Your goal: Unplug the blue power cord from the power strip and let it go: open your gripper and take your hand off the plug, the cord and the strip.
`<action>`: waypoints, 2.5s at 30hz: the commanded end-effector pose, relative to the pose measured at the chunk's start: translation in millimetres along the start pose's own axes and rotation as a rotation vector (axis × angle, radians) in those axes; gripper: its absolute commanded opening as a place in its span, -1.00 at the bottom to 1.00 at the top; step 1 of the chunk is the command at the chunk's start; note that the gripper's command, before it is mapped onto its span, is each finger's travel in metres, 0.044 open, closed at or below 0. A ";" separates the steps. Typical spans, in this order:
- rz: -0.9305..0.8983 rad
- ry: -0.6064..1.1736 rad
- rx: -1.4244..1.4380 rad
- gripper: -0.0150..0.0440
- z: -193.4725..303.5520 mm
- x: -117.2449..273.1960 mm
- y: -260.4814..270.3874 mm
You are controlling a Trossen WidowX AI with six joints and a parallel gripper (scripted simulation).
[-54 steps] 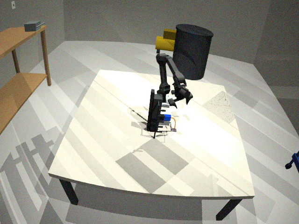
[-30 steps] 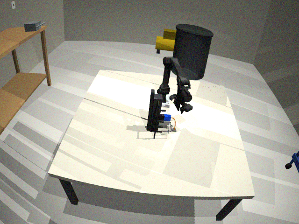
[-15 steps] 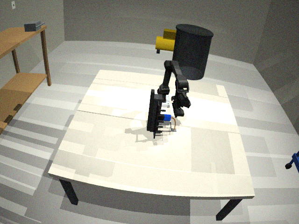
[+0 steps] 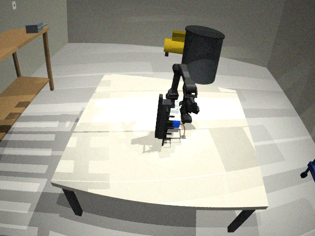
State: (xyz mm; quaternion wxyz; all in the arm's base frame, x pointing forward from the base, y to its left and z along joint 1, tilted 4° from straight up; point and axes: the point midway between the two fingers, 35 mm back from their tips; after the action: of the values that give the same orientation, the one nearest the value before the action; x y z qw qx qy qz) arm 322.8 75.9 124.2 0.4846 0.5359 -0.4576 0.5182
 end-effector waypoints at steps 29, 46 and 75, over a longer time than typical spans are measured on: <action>0.000 0.006 0.001 0.05 31.6 -11.4 1.1; -0.001 0.003 -0.003 -0.49 30.0 -9.2 1.0; 0.000 0.001 -0.001 -0.49 -15.3 -8.4 -0.9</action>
State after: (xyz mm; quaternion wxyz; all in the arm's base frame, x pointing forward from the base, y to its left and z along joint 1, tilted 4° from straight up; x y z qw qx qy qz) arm 326.6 49.1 114.0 0.5192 0.5005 -0.4469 0.5293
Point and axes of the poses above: the point midway between the two fingers, 35 mm back from their tips, its own x axis back along the fingers, its own y axis across the jaws, z = x × y, and after that the axes turned 2 degrees about x, right-handed
